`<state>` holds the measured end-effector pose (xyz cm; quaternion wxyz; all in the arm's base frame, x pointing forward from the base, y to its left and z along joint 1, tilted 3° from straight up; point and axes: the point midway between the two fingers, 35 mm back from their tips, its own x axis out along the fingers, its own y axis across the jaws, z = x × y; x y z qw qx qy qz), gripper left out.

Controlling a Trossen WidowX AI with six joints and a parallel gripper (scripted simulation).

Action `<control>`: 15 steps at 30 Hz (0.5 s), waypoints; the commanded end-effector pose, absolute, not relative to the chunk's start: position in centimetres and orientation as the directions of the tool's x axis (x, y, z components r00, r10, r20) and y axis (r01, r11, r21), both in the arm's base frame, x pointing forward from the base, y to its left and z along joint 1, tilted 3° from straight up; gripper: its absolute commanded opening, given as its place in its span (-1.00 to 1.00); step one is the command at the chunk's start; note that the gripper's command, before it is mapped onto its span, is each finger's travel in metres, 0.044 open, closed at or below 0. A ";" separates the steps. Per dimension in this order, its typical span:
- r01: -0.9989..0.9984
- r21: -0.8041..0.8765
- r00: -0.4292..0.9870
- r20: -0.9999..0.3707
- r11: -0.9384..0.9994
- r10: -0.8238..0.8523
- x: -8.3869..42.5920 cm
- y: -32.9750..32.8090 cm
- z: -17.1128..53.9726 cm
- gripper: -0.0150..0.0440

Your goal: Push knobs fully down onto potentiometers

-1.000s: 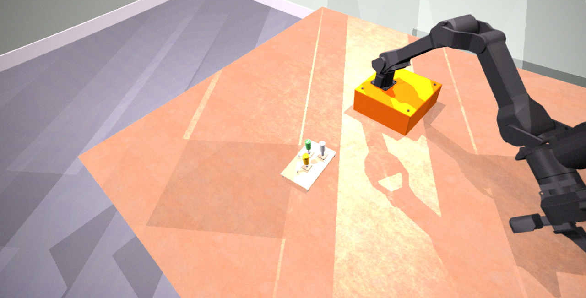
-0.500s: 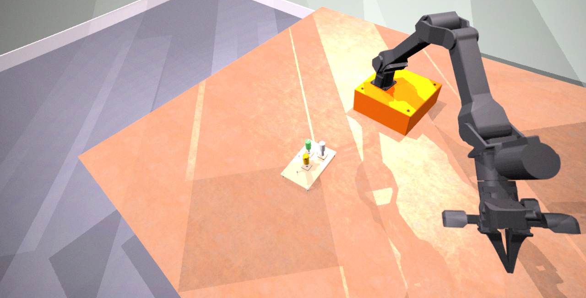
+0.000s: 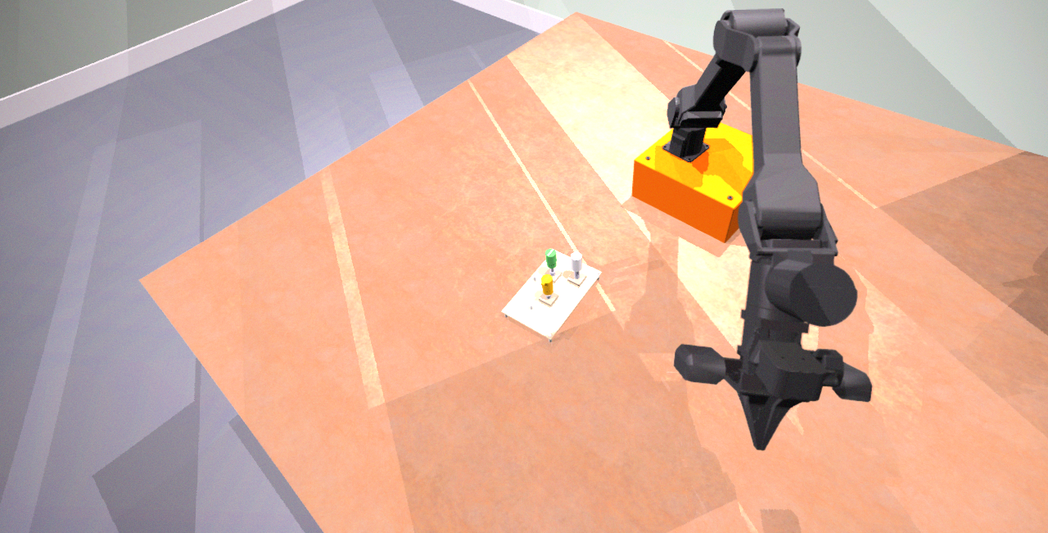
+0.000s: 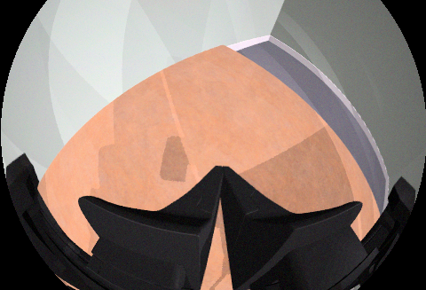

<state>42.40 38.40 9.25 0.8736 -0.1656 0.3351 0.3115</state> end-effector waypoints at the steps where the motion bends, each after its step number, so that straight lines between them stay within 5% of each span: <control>1: -0.693 -0.151 0.558 -0.731 0.705 0.393 42.9 35.4 8.9 -0.49; 15: -0.844 -0.357 0.462 -0.863 0.401 0.205 44.8 23.4 7.0 -0.49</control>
